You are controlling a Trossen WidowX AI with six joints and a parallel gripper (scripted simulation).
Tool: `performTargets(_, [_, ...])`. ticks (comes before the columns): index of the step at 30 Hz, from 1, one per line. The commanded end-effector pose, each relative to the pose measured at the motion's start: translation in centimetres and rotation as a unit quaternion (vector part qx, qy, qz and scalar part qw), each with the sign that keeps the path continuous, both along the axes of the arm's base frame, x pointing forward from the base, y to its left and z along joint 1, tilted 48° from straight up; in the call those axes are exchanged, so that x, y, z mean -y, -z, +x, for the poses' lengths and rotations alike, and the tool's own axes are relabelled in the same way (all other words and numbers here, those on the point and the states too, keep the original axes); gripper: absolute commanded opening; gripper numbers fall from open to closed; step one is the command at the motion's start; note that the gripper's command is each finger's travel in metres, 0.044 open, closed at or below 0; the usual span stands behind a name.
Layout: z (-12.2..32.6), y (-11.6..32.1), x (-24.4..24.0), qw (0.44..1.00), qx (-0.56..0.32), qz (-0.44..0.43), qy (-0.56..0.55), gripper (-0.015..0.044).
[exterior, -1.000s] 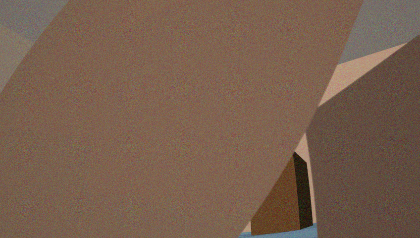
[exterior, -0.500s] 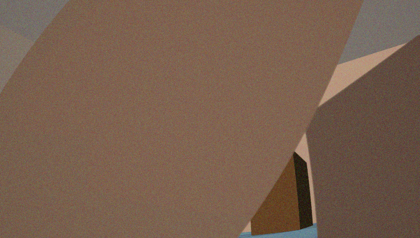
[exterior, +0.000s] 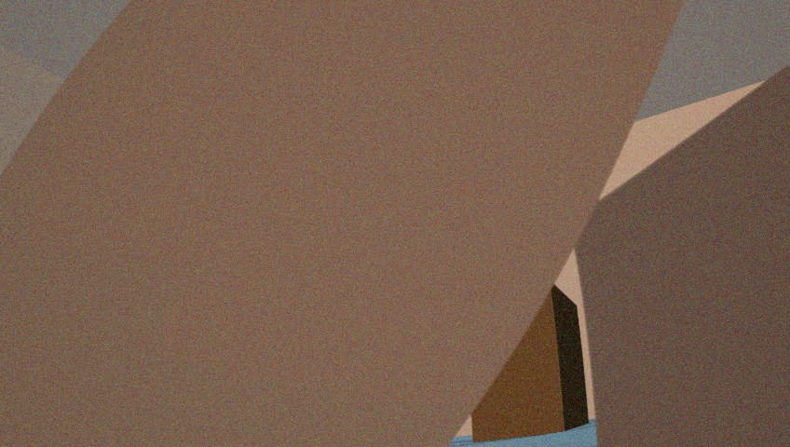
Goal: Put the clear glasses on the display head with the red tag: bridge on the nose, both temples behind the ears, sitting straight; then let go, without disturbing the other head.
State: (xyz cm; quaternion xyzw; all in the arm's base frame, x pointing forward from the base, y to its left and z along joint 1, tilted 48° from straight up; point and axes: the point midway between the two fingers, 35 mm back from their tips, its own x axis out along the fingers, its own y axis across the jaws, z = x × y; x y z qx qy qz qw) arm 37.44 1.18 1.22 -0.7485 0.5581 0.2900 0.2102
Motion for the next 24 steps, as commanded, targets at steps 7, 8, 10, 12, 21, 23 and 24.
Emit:
performTargets(7, [1.5, 0.2, -0.3, 1.0, -0.004, -0.003, -0.001, 0.0])
performTargets(8, [1.7, 0.2, -0.3, 1.0, -0.003, -0.003, -0.001, 0.0])
performTargets(10, [2.0, 0.2, -0.4, 1.0, -0.003, -0.003, -0.001, 0.0])
performTargets(12, [2.3, 0.2, -0.5, 1.0, -0.003, -0.003, -0.001, 0.0])
performTargets(21, [3.6, 0.2, -0.8, 1.0, -0.003, -0.003, -0.001, 0.0])
performTargets(23, [3.9, 0.3, -0.9, 1.0, -0.003, -0.003, -0.001, 0.0])
performTargets(24, [4.0, 0.3, -0.9, 1.0, -0.003, -0.003, -0.001, 0.0])
